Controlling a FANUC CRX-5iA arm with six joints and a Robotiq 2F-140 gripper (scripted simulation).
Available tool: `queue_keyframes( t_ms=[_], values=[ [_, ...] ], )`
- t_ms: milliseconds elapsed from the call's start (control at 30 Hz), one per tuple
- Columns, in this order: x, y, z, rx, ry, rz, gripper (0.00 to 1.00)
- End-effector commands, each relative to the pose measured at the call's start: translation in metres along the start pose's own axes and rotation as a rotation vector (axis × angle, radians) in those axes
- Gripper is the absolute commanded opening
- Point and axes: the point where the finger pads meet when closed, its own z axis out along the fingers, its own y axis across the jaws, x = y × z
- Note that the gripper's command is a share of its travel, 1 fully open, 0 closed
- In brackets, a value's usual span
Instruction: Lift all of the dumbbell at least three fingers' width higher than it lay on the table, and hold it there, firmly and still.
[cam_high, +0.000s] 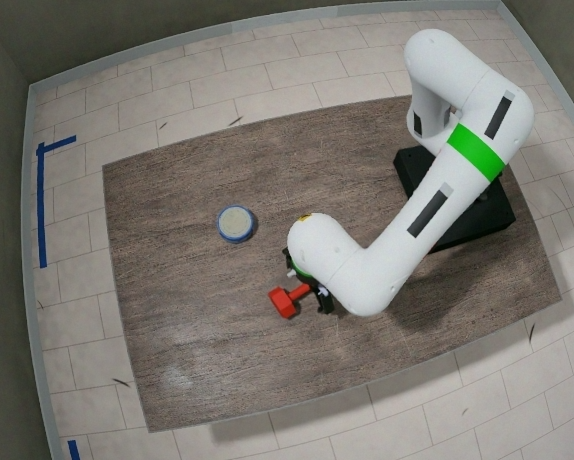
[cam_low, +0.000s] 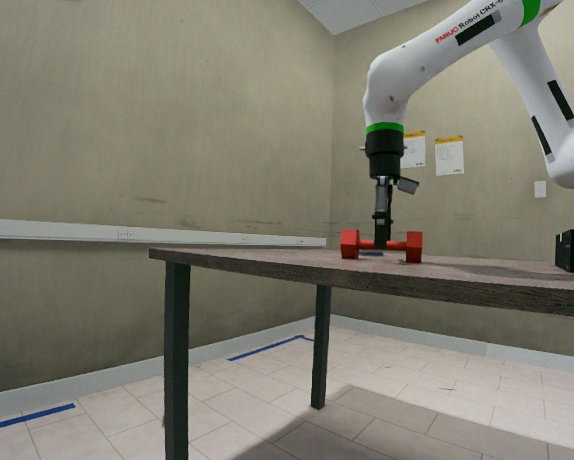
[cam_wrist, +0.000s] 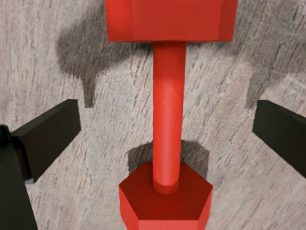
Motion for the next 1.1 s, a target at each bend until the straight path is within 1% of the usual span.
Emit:
queue_keyframes(
  t_ms=[0, 600, 633, 1067],
  values=[
    [-0.0008, 0.0002, -0.001, 0.0, -0.002, 0.0, 1.0],
    [-0.0008, 0.0003, -0.001, 0.0, -0.002, -0.001, 1.0],
    [-0.0008, 0.0003, -0.001, 0.0, -0.002, -0.001, 0.1],
    [-0.0008, 0.0003, -0.001, 0.0, -0.002, -0.001, 0.1]
  ],
)
